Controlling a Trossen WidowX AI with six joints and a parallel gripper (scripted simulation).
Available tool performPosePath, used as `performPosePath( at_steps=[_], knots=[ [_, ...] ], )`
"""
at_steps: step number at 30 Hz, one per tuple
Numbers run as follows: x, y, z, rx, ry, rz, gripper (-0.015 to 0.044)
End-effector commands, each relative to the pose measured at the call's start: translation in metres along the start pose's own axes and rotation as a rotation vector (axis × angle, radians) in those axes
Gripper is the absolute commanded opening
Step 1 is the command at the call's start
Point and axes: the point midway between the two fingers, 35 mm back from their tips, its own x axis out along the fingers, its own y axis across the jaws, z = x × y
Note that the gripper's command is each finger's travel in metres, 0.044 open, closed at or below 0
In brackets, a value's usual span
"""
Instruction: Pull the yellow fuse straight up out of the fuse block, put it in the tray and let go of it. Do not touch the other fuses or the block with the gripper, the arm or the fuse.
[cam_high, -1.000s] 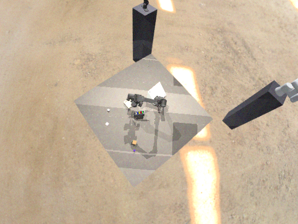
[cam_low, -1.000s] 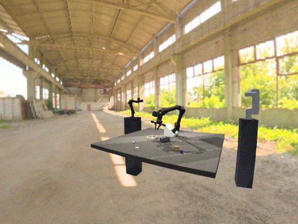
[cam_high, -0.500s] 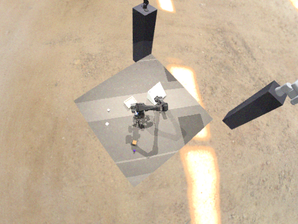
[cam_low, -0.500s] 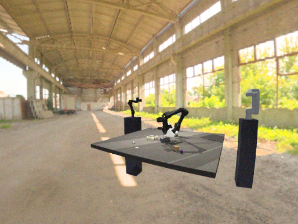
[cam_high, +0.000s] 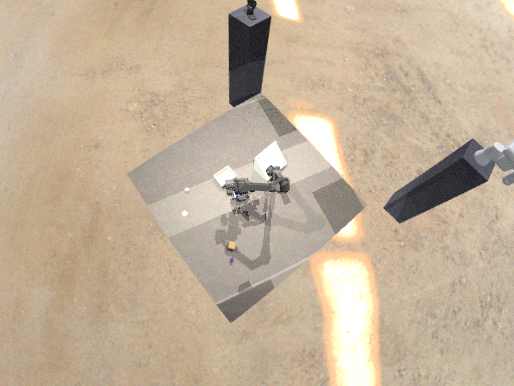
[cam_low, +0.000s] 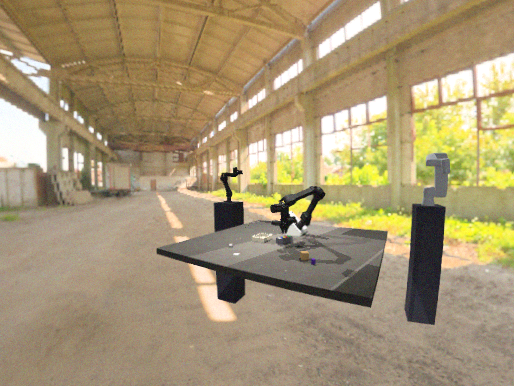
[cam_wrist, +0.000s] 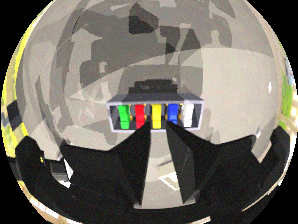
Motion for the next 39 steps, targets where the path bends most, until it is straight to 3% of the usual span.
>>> performPosePath(
  at_steps=[1,39],
  knots=[
    [0.005,0.001,-0.001,0.01,-0.004,0.006,0.0074],
    [0.028,0.0,-0.001,0.009,-0.005,0.006,0.0074]
  ],
)
